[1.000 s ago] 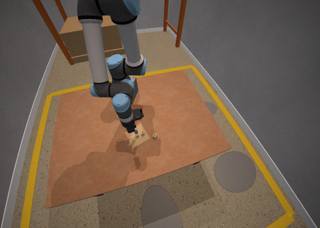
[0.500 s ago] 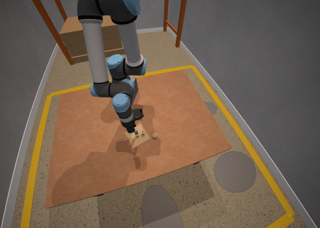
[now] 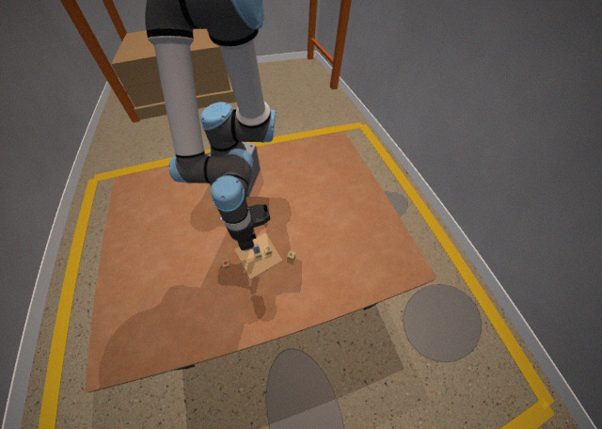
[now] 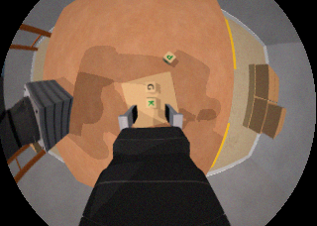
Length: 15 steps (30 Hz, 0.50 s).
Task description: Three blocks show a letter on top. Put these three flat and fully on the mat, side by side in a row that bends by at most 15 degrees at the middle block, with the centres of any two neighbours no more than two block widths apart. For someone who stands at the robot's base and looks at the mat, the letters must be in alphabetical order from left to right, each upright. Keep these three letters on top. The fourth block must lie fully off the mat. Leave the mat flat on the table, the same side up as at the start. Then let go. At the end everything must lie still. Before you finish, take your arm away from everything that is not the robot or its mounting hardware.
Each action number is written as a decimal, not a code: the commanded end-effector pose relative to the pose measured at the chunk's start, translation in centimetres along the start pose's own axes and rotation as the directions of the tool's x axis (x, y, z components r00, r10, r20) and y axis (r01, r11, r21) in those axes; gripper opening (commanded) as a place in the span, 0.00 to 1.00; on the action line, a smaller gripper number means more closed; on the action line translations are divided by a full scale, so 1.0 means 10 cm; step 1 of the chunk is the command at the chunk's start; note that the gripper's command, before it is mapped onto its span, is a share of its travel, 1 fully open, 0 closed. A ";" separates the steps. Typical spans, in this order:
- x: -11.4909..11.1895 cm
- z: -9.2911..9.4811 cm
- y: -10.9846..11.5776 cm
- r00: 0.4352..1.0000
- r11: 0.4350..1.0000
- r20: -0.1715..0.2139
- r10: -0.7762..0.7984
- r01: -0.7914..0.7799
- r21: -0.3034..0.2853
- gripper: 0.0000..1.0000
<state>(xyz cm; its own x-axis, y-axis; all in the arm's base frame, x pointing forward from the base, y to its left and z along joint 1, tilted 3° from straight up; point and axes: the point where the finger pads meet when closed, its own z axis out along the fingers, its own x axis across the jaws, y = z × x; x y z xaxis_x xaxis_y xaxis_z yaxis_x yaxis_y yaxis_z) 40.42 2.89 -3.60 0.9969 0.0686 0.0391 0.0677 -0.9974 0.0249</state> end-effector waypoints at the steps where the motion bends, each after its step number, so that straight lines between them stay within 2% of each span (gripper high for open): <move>1: 0.01 0.00 0.00 1.000 1.000 -0.001 0.005 -0.005 0.000 1.00; 15: 0.07 0.00 -0.08 0.991 0.991 -0.001 0.133 -0.133 0.000 1.00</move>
<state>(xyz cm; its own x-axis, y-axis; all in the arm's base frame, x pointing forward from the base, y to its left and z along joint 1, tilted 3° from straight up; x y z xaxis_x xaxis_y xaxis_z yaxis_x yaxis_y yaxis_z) 40.84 3.48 -3.63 0.9989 -0.0233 0.0411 -0.0242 -0.9995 0.0212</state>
